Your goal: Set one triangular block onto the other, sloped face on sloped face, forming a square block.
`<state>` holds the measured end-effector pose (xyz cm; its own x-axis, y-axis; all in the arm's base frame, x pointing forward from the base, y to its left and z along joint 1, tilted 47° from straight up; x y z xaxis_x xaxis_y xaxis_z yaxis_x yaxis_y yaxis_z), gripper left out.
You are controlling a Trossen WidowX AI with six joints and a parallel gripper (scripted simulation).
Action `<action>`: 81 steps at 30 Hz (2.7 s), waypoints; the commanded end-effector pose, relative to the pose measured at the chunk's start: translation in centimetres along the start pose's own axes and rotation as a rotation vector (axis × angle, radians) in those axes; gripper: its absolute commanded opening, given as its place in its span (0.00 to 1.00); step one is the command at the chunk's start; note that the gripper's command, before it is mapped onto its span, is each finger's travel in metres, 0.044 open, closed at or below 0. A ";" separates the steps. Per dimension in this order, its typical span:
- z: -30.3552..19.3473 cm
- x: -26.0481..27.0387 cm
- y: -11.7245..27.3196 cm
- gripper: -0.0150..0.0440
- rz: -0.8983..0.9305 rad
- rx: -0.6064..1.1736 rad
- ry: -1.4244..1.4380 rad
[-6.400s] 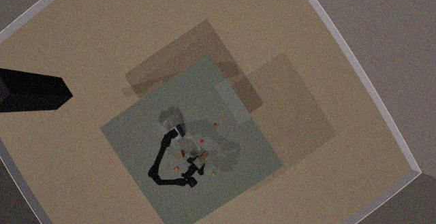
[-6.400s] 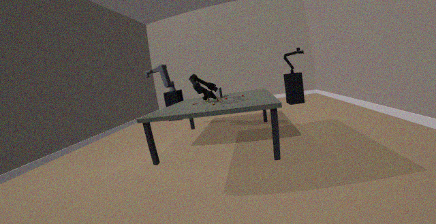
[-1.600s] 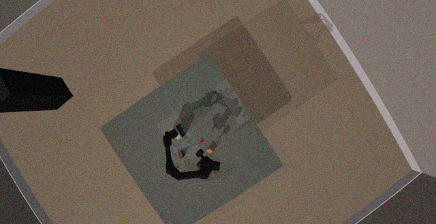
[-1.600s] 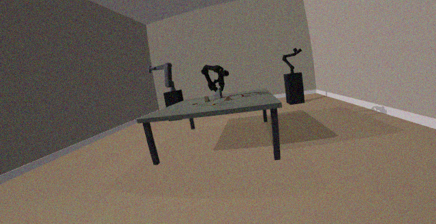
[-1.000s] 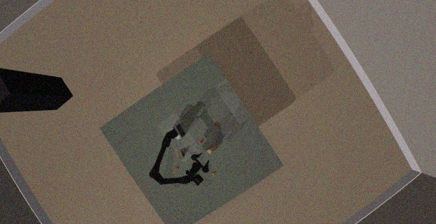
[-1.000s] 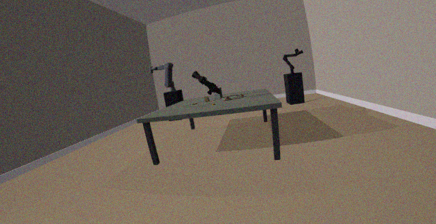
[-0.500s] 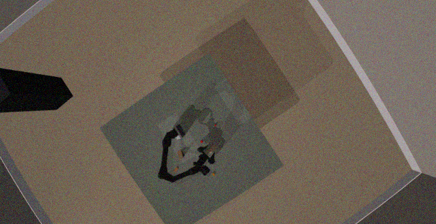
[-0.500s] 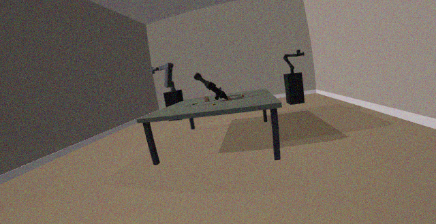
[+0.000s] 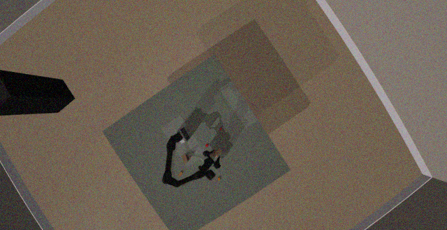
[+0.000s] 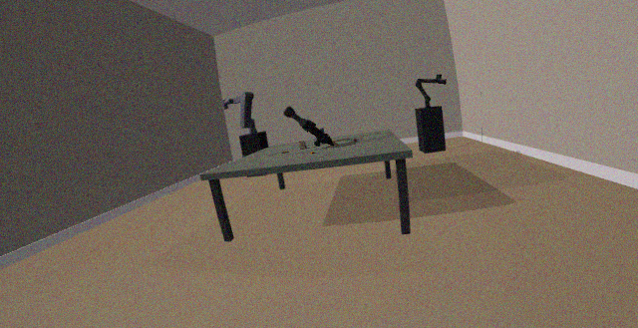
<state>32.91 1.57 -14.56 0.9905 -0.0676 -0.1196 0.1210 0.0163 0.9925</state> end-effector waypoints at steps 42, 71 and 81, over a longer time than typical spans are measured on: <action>-7.0 -0.2 6.9 0.25 0.002 -0.003 0.013; -8.5 -0.5 5.7 0.25 -0.227 -0.390 0.799; -9.1 -0.4 5.7 0.25 -0.353 -0.515 1.073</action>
<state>33.57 10.52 -9.15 0.4980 0.6769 -0.5420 0.1782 0.5318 0.8279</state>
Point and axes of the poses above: the point midway between the two fingers, 35 mm back from their tips, its own y axis back along the fingers, its own x axis across the jaws, z = x × y, the point moved 1 cm from there along y, back along the fingers, and after that the axes turned 2 degrees about -y, right-handed, at the moved point
